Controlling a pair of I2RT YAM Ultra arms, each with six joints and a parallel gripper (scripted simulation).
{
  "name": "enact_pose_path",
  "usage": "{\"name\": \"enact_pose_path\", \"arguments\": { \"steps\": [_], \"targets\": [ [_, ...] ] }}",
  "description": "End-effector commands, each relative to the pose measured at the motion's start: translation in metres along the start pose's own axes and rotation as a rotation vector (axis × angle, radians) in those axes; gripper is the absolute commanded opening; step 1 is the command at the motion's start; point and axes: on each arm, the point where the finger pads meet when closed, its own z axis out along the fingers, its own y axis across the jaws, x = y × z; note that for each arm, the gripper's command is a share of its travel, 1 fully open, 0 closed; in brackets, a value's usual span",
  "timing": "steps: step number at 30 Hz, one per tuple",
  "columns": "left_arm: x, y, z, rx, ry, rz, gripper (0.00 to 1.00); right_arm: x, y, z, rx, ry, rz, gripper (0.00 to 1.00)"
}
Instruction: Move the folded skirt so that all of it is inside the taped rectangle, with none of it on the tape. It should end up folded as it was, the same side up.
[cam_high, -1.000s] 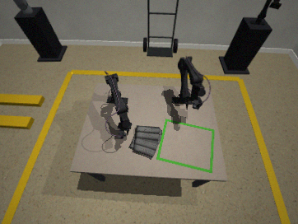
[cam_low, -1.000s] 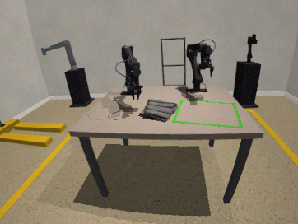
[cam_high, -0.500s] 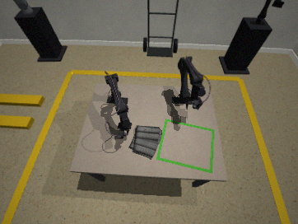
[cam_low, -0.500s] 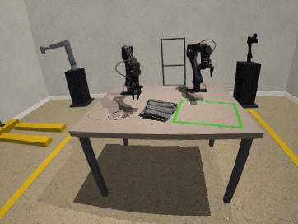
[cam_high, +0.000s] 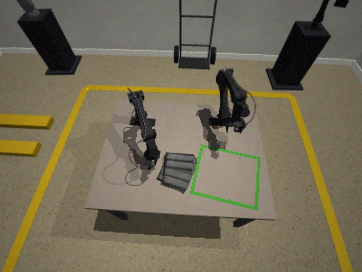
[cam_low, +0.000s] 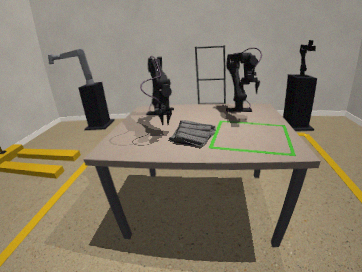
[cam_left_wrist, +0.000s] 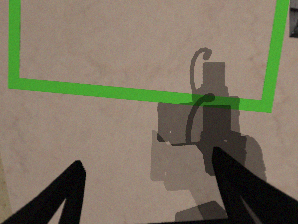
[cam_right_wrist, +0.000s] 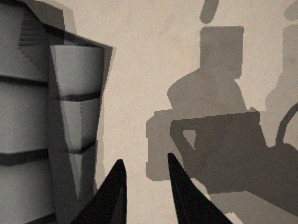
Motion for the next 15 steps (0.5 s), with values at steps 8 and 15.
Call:
{"name": "enact_pose_path", "arguments": {
  "steps": [8, 15],
  "targets": [
    [-0.003, -0.001, -0.007, 0.005, -0.025, -0.002, 0.90, -0.005, 0.000, 0.016, -0.012, -0.079, 0.019, 0.30],
    [-0.003, -0.001, -0.007, 0.005, -0.025, -0.002, 0.90, 0.013, -0.002, 0.054, 0.001, -0.045, 0.014, 0.30]
  ]
}}
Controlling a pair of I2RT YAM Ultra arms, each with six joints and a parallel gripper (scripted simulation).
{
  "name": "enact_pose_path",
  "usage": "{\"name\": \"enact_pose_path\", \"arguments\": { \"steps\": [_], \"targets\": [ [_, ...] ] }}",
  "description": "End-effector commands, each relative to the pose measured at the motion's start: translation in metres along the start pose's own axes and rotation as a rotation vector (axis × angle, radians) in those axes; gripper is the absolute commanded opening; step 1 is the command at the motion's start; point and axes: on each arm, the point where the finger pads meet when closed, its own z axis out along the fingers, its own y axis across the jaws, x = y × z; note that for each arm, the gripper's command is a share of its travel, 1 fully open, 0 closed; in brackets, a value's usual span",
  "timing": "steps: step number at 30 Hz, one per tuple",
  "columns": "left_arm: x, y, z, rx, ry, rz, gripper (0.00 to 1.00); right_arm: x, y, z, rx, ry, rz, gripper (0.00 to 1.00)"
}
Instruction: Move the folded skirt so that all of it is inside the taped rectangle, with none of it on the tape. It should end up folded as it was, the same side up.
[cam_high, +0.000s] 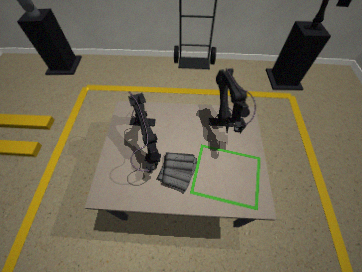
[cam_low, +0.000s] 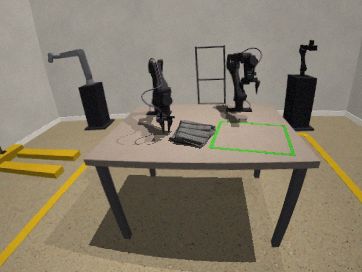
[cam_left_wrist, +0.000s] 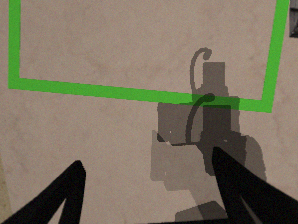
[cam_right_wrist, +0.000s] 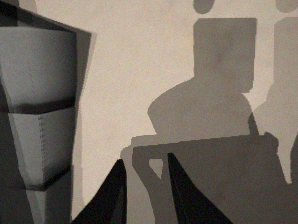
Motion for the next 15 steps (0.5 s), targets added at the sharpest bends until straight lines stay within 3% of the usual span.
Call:
{"name": "enact_pose_path", "arguments": {
  "steps": [1, 12, 14, 15],
  "targets": [
    [-0.003, -0.001, -0.007, 0.005, -0.025, -0.002, 0.90, -0.007, 0.000, 0.011, -0.002, -0.054, 0.015, 0.30],
    [-0.003, -0.001, -0.007, 0.005, -0.025, -0.002, 0.90, -0.014, 0.005, 0.007, -0.021, -0.075, 0.011, 0.30],
    [-0.003, -0.001, -0.007, 0.005, -0.025, -0.002, 0.90, -0.003, 0.008, 0.016, -0.008, -0.053, 0.006, 0.30],
    [-0.003, -0.001, -0.007, 0.005, -0.025, -0.002, 0.90, -0.018, 0.015, 0.010, -0.022, -0.086, 0.011, 0.30]
  ]
}}
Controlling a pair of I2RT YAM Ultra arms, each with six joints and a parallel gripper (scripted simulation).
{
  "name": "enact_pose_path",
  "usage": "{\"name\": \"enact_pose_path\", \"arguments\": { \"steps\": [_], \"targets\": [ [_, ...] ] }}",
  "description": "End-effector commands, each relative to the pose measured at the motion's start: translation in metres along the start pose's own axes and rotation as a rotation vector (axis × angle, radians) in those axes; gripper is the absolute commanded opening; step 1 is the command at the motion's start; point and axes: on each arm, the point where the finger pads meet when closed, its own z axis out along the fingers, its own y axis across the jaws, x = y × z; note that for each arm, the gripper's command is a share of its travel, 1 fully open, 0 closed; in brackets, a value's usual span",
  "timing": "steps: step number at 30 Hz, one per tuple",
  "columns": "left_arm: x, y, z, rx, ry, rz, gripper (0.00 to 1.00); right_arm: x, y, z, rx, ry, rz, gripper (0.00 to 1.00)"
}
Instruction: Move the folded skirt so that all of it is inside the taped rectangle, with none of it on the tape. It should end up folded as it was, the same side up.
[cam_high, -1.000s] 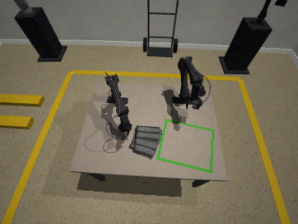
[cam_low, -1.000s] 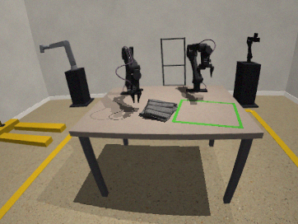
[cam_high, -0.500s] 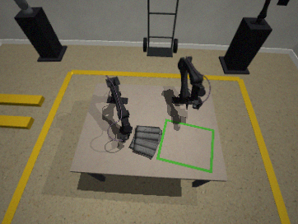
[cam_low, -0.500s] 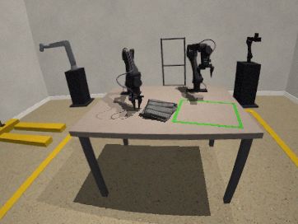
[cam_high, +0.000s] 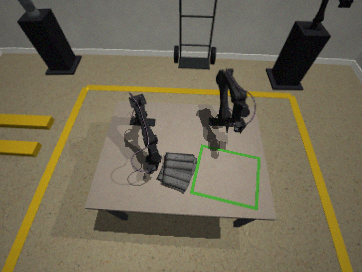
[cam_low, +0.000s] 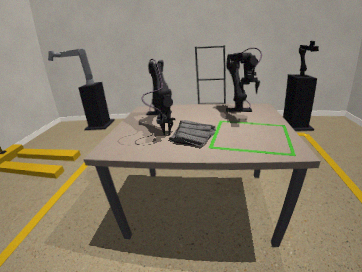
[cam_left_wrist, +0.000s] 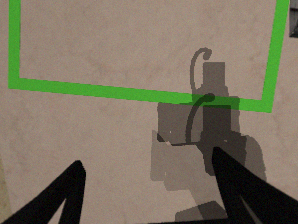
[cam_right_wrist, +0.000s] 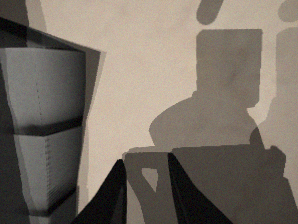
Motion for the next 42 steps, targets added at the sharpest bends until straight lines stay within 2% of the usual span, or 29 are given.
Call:
{"name": "enact_pose_path", "arguments": {
  "steps": [1, 5, 42],
  "targets": [
    [-0.003, -0.001, -0.007, 0.005, -0.025, -0.002, 0.90, -0.014, 0.014, -0.002, -0.014, -0.045, 0.005, 0.30],
    [-0.003, -0.001, -0.007, 0.005, -0.025, -0.002, 0.90, -0.007, 0.021, -0.002, -0.018, -0.015, 0.001, 0.30],
    [-0.003, -0.001, -0.007, 0.005, -0.025, -0.002, 0.90, -0.006, 0.076, -0.001, -0.020, -0.014, 0.002, 0.30]
  ]
}}
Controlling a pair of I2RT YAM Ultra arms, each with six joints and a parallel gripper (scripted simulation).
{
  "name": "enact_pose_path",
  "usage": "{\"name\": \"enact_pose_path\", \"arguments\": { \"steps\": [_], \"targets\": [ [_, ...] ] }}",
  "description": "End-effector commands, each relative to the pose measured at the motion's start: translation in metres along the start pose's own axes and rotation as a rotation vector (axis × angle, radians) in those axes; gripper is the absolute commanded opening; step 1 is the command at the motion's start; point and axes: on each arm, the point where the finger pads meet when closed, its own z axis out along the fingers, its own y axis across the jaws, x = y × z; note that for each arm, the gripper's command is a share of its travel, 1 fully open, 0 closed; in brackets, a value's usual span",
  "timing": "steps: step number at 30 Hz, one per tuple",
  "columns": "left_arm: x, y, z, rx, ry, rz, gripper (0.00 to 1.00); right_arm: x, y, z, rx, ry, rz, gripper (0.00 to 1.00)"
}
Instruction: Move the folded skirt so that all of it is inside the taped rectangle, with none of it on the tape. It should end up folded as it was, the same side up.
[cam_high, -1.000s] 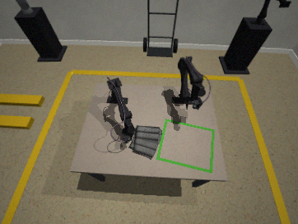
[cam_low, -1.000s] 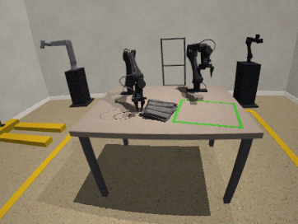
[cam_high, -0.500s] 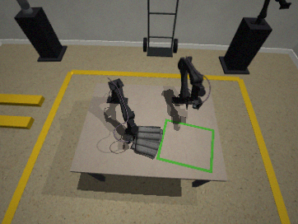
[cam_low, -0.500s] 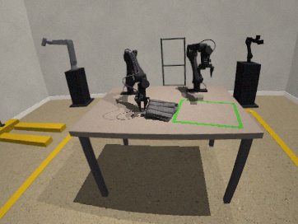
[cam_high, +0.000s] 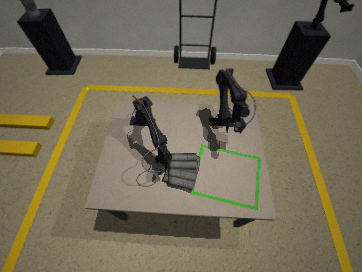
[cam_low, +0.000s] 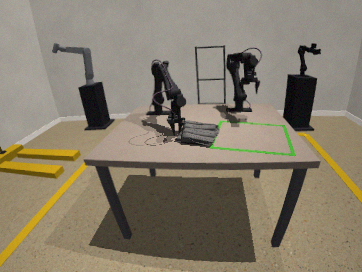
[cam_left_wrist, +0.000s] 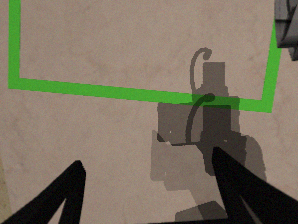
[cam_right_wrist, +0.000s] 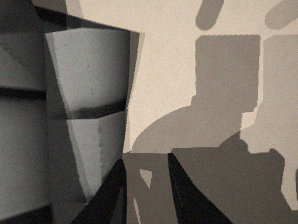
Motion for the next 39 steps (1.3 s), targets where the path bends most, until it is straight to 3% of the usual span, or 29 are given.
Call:
{"name": "enact_pose_path", "arguments": {
  "steps": [1, 39],
  "targets": [
    [-0.003, -0.001, -0.007, 0.005, -0.025, -0.002, 0.90, -0.003, 0.017, -0.004, -0.023, 0.004, 0.008, 0.30],
    [-0.003, -0.001, -0.007, 0.005, -0.025, -0.002, 0.90, -0.003, 0.071, -0.004, -0.026, 0.006, 0.009, 0.30]
  ]
}}
